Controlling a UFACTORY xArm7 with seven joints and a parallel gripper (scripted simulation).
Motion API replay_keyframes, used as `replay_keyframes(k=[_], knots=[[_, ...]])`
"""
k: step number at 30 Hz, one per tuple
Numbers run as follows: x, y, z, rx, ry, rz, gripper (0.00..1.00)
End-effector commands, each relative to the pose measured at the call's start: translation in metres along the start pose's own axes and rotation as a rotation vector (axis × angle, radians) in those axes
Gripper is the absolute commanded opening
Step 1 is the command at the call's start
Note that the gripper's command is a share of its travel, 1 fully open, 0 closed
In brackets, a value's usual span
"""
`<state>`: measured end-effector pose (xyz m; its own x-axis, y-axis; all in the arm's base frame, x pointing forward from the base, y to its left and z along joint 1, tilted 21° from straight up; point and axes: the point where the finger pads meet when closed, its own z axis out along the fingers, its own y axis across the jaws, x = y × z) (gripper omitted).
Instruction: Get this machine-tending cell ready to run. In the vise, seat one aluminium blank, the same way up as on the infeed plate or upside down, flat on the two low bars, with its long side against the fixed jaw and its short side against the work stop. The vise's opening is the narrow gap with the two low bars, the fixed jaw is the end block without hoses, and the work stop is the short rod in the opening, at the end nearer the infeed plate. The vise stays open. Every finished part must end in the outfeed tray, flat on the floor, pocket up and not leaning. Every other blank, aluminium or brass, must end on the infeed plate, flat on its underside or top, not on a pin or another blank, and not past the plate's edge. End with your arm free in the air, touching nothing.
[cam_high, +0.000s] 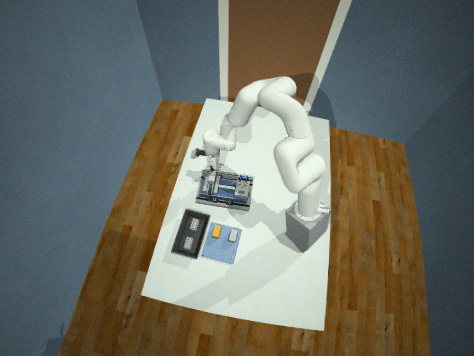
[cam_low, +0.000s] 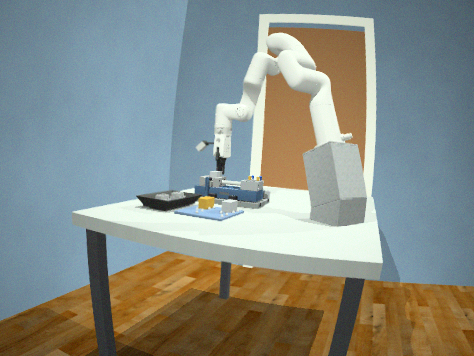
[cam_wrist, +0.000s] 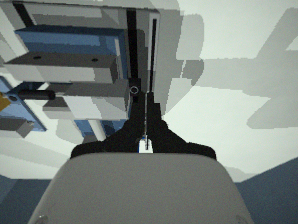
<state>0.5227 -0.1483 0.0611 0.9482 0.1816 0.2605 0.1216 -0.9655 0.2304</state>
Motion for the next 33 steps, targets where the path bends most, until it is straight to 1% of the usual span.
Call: replay_keyframes(k=[1, 33], knots=[[0.0016, 0.0003, -0.0012, -0.002, 0.003, 0.0, 0.0], [0.0016, -0.0031, -0.0012, -0.002, 0.003, 0.0, 0.0]])
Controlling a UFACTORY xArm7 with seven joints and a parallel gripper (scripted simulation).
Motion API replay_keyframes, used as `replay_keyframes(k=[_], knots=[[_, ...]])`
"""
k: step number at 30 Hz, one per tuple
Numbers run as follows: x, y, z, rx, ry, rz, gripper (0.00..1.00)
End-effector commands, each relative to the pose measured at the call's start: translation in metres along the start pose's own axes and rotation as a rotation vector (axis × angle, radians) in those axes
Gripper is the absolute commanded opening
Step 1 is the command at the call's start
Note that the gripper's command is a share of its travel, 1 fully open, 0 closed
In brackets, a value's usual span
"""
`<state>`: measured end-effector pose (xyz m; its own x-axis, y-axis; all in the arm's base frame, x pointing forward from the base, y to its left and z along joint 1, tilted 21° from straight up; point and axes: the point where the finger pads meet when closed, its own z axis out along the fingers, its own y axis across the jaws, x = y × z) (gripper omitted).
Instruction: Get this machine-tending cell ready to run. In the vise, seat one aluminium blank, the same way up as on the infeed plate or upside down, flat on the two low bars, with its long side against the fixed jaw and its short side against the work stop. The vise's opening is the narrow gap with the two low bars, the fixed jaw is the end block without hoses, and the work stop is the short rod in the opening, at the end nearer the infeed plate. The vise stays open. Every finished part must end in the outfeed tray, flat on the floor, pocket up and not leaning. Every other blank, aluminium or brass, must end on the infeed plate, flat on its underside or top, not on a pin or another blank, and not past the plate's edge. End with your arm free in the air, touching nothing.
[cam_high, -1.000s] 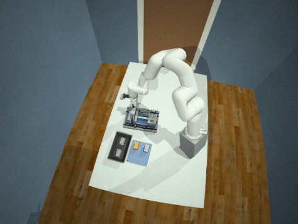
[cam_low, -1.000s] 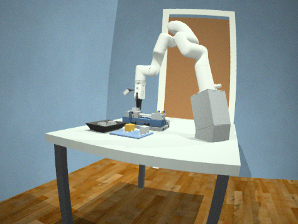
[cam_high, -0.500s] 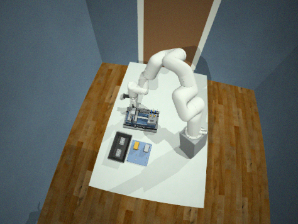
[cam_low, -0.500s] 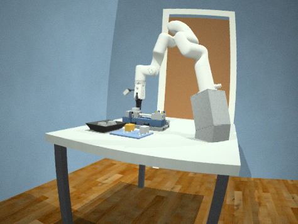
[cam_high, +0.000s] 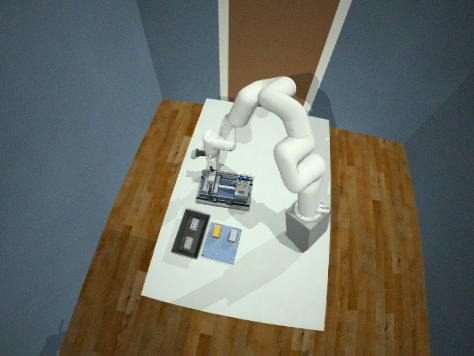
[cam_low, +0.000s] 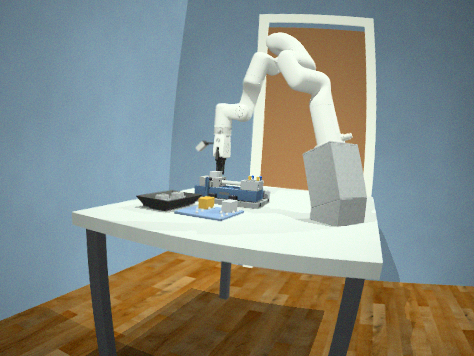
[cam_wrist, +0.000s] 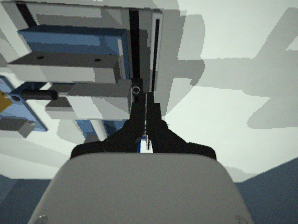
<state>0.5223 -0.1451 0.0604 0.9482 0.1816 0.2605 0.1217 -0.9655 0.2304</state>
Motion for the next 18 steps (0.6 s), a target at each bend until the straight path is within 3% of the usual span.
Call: replay_keyframes(k=[1, 18], knots=[[0.0016, 0.0, -0.0012, -0.002, 0.003, 0.0, 0.0], [0.0016, -0.0029, -0.0012, -0.002, 0.003, 0.0, 0.0]])
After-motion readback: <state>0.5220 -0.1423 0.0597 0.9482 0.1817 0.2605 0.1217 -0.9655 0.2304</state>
